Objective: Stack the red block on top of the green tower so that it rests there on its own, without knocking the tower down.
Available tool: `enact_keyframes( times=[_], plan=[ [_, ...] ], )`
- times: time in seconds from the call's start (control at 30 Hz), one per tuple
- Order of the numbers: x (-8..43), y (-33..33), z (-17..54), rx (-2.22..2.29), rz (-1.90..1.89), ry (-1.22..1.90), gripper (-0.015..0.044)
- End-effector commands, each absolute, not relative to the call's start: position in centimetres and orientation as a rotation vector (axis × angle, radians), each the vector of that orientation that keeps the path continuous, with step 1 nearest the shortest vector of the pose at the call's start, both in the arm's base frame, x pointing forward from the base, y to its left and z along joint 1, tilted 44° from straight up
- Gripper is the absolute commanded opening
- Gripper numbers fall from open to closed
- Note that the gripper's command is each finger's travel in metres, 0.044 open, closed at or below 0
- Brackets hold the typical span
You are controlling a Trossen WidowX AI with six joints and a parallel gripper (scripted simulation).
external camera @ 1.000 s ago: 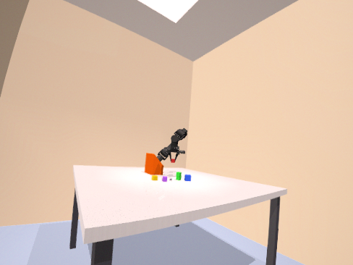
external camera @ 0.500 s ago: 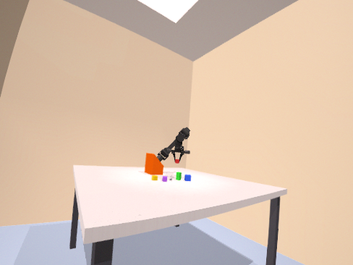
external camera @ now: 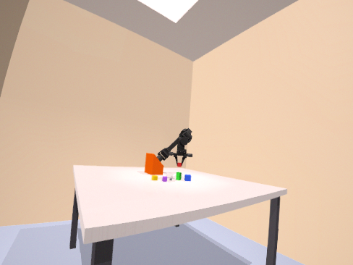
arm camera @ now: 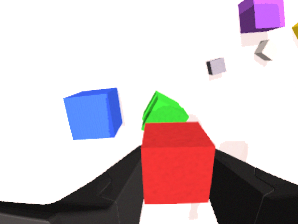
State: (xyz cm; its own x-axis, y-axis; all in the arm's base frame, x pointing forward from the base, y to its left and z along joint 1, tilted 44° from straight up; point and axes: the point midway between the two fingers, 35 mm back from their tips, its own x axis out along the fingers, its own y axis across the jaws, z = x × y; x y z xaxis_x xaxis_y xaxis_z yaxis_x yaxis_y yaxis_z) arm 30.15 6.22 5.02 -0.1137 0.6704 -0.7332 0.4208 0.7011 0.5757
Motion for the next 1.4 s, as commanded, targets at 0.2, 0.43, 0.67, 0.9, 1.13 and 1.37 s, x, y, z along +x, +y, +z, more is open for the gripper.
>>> enact_keyframes(
  times=[0.2,0.43,0.67,0.9,1.13,1.37],
  plan=[
    [29.9,8.1,3.2,0.883,0.266,1.752,0.0000],
    [29.8,9.4,2.0,0.884,0.267,1.752,0.0000],
    [29.7,9.4,2.0,0.884,0.267,1.752,0.0000],
    [29.7,9.4,2.0,0.884,0.267,1.752,0.0000],
    [29.7,9.4,2.0,0.884,0.267,1.752,0.0000],
    [29.8,9.2,2.2,0.884,0.267,1.752,0.0000]
  ],
)
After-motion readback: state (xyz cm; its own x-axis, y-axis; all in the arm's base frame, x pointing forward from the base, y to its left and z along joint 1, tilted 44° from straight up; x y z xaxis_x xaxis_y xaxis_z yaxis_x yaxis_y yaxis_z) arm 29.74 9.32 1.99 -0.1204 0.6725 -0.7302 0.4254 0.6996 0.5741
